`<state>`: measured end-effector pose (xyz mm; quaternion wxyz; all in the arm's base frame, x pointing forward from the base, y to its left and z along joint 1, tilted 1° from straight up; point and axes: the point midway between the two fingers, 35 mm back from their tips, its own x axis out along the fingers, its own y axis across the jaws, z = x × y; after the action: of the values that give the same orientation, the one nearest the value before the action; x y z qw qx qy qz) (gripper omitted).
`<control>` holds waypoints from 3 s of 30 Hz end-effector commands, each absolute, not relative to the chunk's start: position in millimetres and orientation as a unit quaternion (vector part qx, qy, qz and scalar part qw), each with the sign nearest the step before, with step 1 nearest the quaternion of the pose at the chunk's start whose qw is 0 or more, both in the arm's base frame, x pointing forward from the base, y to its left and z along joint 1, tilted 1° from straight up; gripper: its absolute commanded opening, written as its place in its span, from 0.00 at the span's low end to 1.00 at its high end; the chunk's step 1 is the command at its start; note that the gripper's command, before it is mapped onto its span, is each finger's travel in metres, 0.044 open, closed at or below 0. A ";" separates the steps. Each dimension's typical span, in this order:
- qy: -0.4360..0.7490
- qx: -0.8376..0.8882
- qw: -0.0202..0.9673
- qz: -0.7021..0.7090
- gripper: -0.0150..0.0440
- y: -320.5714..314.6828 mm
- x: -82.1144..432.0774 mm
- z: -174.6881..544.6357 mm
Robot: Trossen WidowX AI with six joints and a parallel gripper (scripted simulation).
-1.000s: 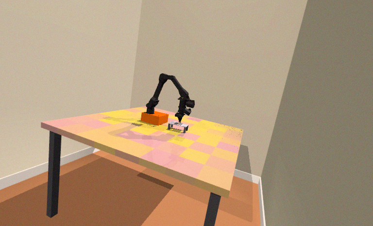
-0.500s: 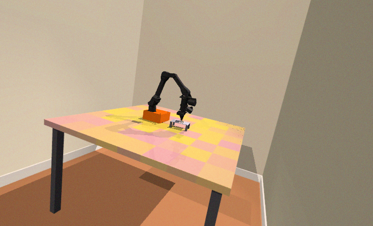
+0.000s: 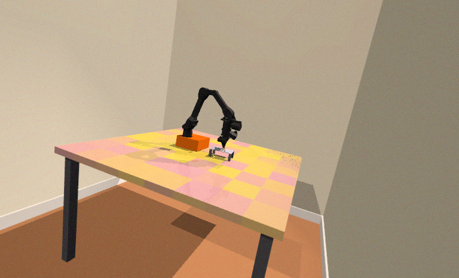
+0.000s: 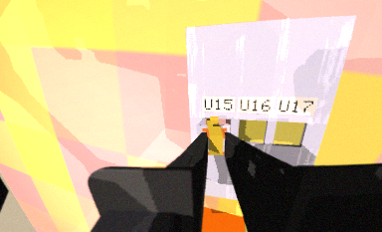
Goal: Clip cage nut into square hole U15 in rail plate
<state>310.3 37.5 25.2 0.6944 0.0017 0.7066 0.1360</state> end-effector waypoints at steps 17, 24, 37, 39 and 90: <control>0.705 0.013 0.693 0.151 0.31 36.1 311.7 25.1; 0.705 0.019 0.691 0.157 0.31 35.3 311.8 24.7; 0.705 0.030 0.689 0.168 0.31 33.1 312.3 24.1; 0.705 0.031 0.688 0.169 0.31 32.9 312.3 24.0; 0.704 0.052 0.683 0.190 0.31 30.5 312.7 22.4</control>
<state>311.2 30.5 21.5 0.6824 0.0502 0.7054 0.1850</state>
